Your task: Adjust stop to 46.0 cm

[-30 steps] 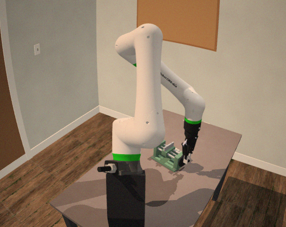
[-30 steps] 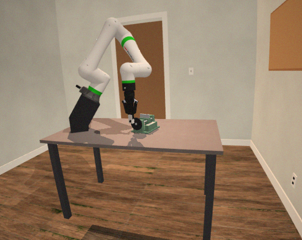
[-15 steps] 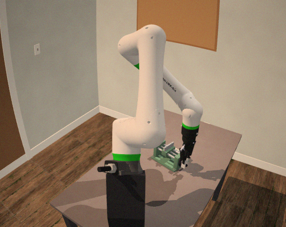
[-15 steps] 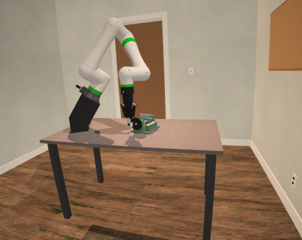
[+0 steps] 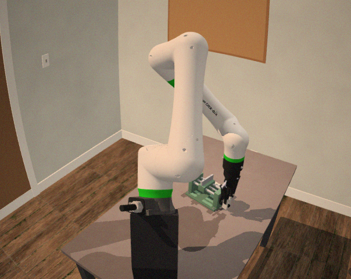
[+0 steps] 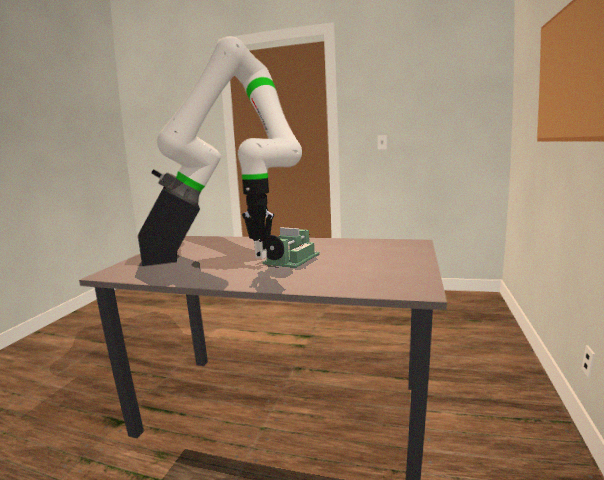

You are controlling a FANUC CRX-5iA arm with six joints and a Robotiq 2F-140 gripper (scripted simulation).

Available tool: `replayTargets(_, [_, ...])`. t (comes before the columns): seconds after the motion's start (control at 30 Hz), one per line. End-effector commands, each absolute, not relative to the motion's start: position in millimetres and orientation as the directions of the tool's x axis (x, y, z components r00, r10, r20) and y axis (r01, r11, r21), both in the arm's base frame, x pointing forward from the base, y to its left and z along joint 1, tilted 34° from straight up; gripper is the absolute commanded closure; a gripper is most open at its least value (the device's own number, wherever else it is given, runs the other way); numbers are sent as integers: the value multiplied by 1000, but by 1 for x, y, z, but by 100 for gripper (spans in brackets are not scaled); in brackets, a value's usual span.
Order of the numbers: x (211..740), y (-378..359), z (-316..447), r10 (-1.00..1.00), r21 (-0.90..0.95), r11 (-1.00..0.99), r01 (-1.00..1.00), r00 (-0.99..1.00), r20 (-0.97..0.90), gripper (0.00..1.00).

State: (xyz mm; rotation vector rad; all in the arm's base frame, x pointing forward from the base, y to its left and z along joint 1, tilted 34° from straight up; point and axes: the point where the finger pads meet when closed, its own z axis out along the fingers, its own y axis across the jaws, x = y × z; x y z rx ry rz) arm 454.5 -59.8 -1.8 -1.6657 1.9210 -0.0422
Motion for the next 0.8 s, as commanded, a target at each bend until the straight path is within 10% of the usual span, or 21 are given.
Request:
replayTargets(0.0, [457,-59,-3,-913,-392,216,-894,-43,-406,96])
replayTargets(0.77, [478,-58,-9,-913,-392,216,-894,-43,-406,96])
